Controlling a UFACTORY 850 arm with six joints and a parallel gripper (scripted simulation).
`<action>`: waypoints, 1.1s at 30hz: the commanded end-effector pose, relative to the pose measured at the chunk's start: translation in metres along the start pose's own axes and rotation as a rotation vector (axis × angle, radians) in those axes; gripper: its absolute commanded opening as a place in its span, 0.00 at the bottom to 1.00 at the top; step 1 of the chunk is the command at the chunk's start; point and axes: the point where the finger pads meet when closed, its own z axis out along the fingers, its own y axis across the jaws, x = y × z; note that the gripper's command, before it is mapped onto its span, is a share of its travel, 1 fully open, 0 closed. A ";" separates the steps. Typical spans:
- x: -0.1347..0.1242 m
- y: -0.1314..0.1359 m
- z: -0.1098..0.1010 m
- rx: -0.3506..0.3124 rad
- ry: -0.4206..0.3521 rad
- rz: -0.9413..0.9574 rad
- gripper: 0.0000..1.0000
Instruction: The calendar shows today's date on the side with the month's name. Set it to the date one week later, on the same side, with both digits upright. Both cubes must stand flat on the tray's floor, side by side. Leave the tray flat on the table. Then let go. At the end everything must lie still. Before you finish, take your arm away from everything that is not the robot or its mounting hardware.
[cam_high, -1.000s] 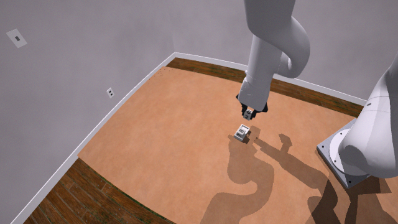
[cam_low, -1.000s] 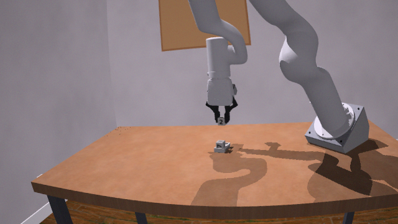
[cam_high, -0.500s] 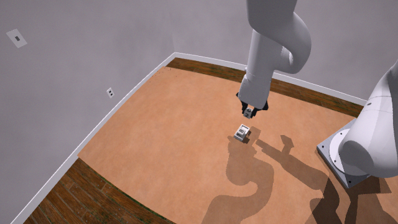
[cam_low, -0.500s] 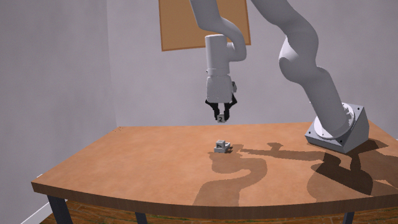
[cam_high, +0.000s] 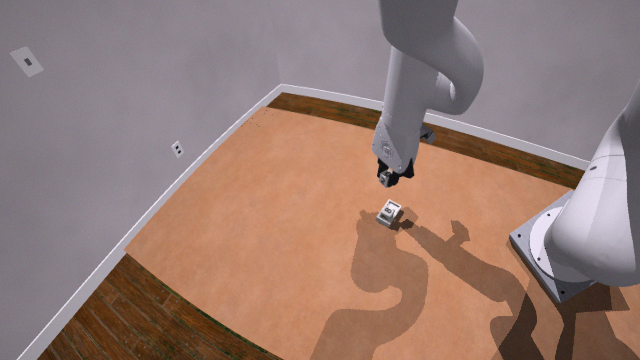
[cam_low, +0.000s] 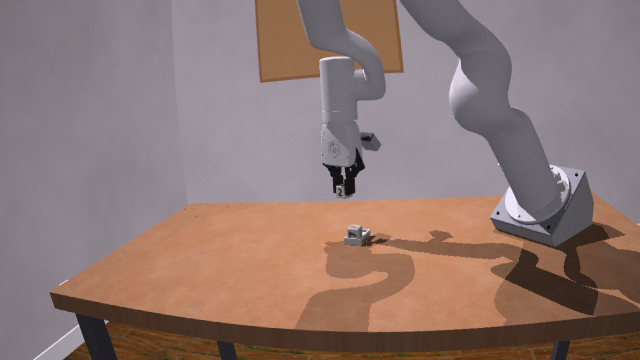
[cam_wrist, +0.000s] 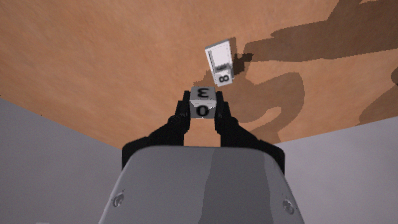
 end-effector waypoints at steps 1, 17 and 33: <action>-0.008 -0.011 0.001 -0.014 0.016 0.151 0.27; -0.034 -0.044 0.005 -0.010 0.019 0.610 0.27; -0.057 -0.069 0.010 -0.006 0.019 0.984 0.27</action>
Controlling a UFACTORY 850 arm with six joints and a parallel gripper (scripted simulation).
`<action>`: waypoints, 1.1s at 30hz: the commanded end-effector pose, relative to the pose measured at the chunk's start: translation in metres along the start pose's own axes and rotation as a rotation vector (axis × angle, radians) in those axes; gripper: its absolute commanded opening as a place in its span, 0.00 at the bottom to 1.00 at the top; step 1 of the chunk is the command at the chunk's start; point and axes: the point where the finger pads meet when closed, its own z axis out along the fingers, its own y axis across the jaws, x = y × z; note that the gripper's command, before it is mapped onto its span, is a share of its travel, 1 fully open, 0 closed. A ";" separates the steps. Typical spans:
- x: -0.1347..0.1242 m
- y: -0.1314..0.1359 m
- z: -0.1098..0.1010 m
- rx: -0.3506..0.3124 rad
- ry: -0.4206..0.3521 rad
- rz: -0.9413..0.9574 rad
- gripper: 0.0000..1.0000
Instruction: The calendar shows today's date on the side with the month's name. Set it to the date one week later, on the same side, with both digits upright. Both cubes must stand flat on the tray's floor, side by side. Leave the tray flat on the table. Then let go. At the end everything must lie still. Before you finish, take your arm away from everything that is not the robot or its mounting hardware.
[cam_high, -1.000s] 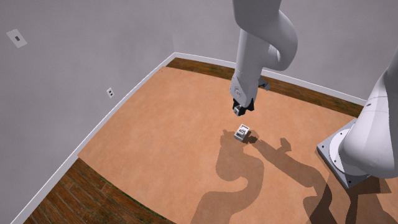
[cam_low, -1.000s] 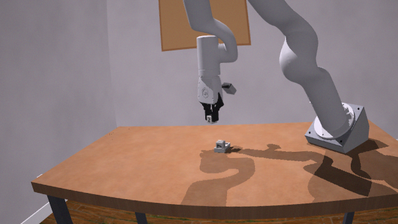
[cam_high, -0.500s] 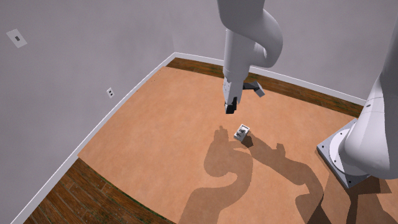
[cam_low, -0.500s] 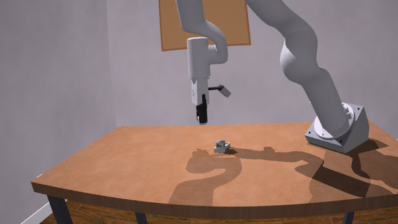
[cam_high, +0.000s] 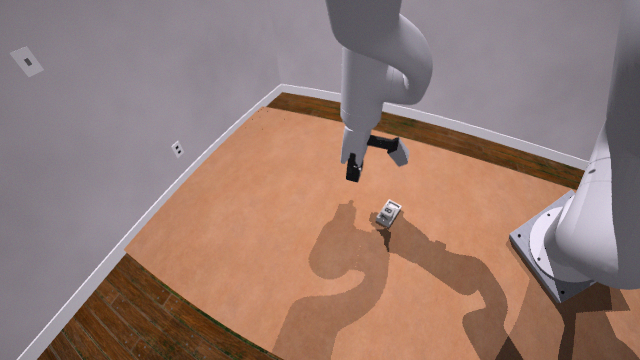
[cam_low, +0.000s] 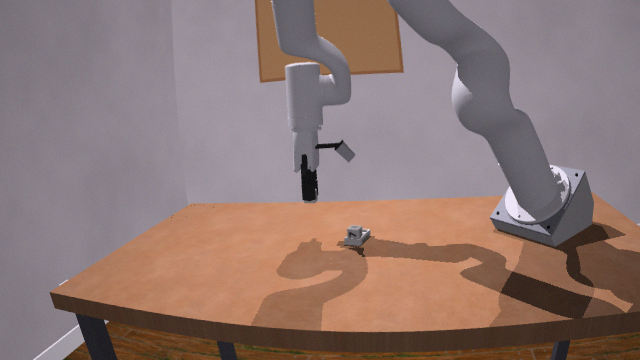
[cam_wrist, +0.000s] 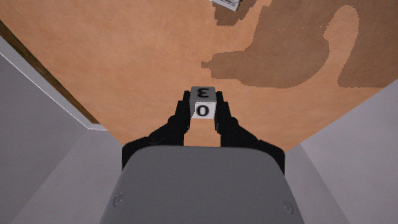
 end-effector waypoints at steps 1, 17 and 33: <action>-0.006 0.000 0.000 0.004 0.019 0.060 0.27; -0.006 0.000 0.002 0.004 0.019 0.061 0.27; -0.005 0.000 0.050 0.004 0.019 0.061 0.27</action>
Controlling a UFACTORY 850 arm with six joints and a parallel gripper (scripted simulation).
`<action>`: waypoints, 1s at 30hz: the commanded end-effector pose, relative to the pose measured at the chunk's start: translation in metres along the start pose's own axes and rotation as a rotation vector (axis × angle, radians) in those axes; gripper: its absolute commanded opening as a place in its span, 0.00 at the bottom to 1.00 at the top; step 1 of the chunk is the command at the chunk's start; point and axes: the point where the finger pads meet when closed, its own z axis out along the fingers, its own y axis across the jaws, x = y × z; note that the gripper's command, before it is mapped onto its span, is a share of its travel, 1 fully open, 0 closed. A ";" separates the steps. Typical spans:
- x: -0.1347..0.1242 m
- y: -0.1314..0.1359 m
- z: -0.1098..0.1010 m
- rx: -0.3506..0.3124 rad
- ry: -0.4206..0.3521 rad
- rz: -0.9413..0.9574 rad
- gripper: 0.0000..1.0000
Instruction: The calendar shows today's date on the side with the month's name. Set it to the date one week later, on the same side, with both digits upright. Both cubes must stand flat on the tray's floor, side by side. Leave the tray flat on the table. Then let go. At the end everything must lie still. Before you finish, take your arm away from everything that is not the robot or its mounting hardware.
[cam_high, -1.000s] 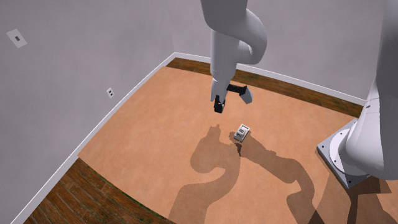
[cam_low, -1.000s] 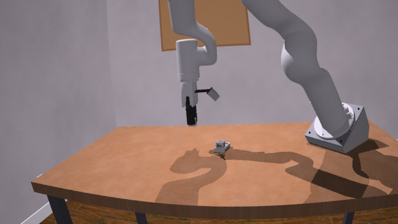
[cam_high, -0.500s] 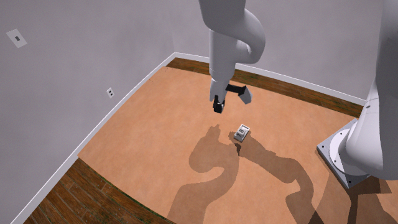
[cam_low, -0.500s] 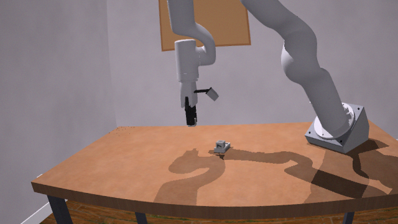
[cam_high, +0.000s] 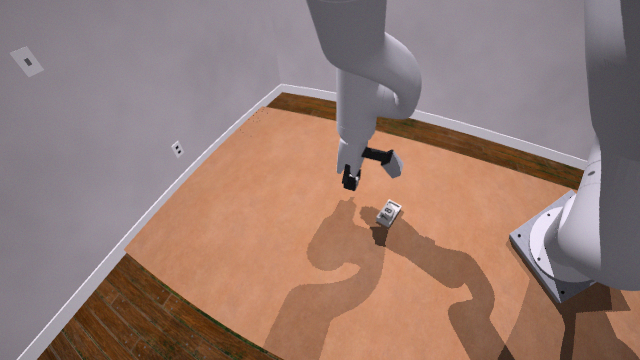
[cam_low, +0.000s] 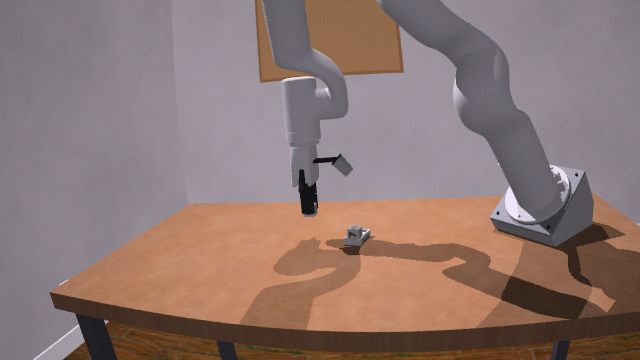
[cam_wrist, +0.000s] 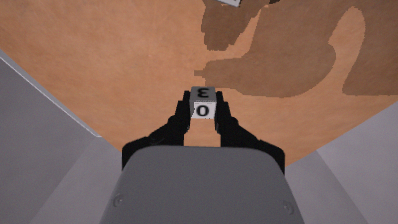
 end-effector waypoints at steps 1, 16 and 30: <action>-0.001 0.000 0.020 0.000 -0.003 -0.001 0.27; -0.002 0.000 0.060 0.000 -0.003 -0.001 0.27; -0.002 0.000 0.061 0.000 -0.003 -0.001 0.27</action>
